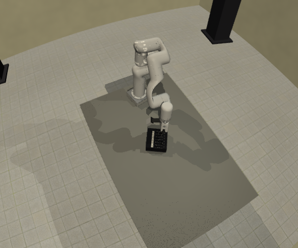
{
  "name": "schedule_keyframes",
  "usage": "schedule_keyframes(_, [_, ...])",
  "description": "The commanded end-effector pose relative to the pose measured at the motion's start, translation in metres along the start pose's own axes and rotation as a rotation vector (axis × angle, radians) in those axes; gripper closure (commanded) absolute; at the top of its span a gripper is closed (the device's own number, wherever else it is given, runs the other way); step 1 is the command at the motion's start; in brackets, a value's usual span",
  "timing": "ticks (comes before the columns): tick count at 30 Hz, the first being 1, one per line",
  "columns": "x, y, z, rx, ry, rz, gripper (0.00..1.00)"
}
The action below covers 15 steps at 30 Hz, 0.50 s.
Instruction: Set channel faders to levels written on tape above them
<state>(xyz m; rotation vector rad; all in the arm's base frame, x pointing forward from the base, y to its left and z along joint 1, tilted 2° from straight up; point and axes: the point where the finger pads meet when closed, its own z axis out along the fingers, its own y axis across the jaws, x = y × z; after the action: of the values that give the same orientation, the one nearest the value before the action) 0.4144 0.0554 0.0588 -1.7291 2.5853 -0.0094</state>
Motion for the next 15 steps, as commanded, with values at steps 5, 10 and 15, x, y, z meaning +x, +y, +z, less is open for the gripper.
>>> schedule_keyframes(5, [-0.0013,-0.0022,-0.0013,0.003,-0.002,0.000,1.00])
schedule_keyframes(10, [-0.0015,-0.0025,-0.0013,0.003,-0.002,0.000,1.00])
schedule_keyframes(15, [-0.0015,-0.0026,-0.0013,0.003,-0.002,0.000,1.00])
